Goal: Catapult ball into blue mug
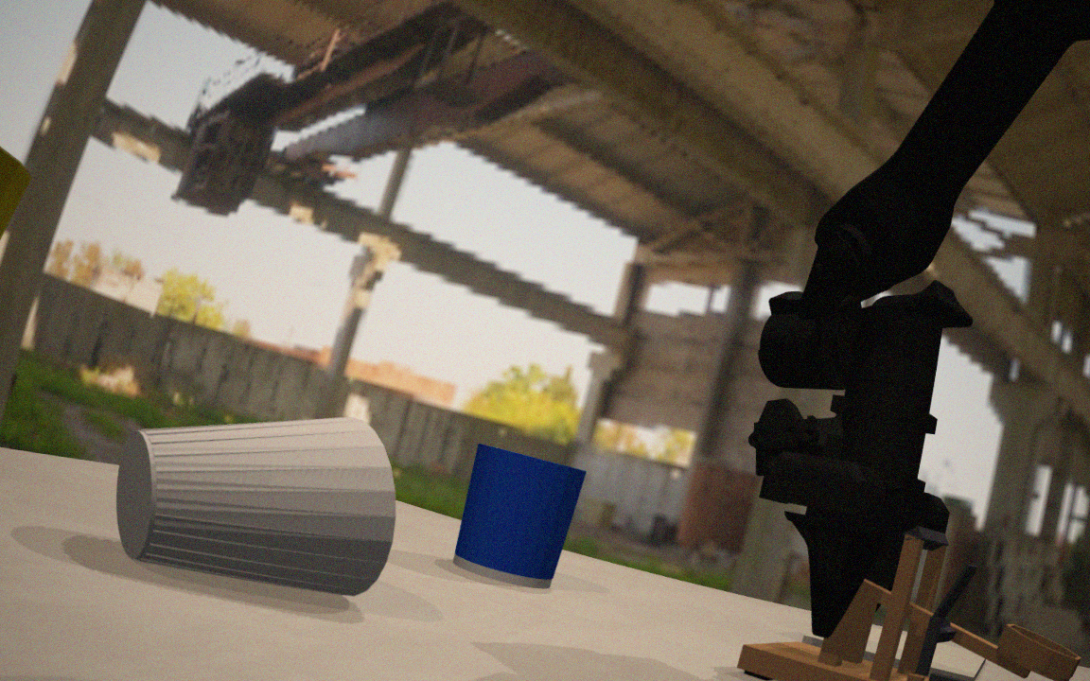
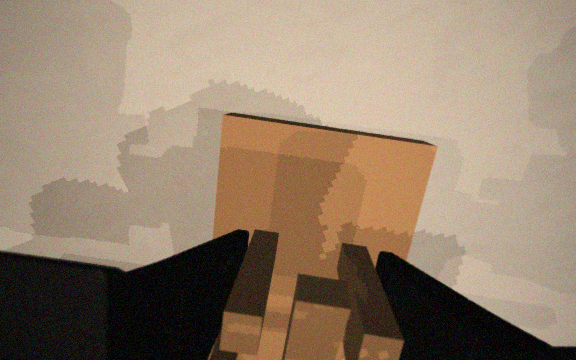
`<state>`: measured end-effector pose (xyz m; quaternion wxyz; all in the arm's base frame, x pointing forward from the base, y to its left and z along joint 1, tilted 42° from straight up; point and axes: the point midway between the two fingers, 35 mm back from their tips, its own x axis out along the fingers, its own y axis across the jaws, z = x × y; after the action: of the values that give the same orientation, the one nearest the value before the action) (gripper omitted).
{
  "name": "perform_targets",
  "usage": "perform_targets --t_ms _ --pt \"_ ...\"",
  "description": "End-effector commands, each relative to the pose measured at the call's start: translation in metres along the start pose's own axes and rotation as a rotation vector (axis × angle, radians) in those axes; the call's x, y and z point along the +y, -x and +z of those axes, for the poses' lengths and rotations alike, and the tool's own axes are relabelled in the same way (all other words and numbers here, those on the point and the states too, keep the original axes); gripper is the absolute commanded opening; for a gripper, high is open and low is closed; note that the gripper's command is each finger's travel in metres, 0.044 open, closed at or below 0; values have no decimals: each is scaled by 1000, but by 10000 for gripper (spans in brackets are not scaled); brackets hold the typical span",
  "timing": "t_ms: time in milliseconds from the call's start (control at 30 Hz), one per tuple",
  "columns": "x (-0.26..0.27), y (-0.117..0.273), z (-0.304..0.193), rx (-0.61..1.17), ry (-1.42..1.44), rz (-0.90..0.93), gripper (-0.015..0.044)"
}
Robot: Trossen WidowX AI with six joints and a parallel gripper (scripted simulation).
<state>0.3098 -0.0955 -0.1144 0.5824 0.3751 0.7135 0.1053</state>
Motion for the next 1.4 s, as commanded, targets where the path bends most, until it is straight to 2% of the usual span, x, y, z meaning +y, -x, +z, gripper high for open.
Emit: perform_targets --t_ms 0,200,300,433,500,533,700,867,933,967,1100,1367 --pt "0 1 0 -1 -1 1 210" --pt "0 4 1 -2 -1 1 367" --pt "-1 41 4 -3 -1 -2 440" --pt "-1 98 -1 -2 -2 -3 440" --pt "-1 101 -1 -2 -2 -3 440" --pt "-3 84 2 -8 -8 2 440" --pt "-3 86 3 -9 -7 1 440" --pt "-3 142 3 -24 -4 -4 440" --pt "-3 151 2 -26 -3 -4 440" --pt "0 126 4 -7 -6 4 414" --pt "54 110 -5 -18 83 -15 309" --pt "162 58 -66 -25 316 -14 300"
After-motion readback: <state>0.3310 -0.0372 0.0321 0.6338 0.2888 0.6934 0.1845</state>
